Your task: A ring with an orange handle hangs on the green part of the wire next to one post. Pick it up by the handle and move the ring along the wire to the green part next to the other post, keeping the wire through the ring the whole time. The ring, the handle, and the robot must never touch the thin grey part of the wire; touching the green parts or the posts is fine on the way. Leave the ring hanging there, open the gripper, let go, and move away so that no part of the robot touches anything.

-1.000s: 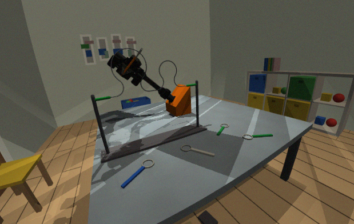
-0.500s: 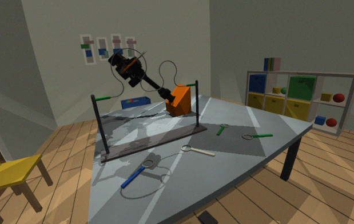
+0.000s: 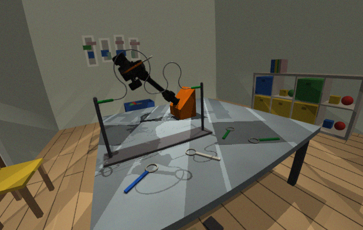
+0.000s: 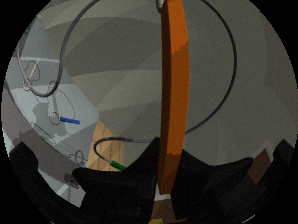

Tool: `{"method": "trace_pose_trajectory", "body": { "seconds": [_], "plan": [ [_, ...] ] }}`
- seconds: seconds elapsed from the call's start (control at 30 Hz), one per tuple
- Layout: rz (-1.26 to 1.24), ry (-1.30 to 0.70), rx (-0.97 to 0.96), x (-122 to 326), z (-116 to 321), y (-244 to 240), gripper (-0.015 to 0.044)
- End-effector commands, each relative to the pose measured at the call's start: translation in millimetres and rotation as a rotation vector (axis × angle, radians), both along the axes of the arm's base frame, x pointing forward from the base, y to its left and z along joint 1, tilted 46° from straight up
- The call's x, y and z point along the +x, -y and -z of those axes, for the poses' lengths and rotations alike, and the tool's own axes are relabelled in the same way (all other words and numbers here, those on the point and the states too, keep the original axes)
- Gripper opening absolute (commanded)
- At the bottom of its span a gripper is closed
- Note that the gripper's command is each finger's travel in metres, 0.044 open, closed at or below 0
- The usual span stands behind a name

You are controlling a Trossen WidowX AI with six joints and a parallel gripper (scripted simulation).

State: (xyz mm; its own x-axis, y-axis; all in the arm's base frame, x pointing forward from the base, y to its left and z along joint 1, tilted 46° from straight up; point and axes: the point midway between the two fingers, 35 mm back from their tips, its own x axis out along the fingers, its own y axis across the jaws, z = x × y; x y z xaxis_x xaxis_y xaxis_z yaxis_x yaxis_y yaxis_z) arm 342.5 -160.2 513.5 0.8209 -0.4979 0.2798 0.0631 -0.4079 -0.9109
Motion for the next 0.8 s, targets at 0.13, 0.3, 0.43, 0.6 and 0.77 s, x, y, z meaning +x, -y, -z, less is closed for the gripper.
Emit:
{"method": "trace_pose_trajectory", "body": {
  "seconds": [0.13,0.3,0.43,0.6,0.77],
  "plan": [
    [-0.003,-0.021,-0.103,1,-3,-2,-0.0150],
    [0.042,-0.008,-0.148,-4,-2,-6,-0.0150],
    [0.076,-0.004,-0.215,-8,-3,-9,-0.0150],
    [0.078,-0.012,-0.279,-8,-5,-11,-0.0150],
    [0.079,-0.021,-0.341,-8,-7,-12,-0.0150]
  ]
}}
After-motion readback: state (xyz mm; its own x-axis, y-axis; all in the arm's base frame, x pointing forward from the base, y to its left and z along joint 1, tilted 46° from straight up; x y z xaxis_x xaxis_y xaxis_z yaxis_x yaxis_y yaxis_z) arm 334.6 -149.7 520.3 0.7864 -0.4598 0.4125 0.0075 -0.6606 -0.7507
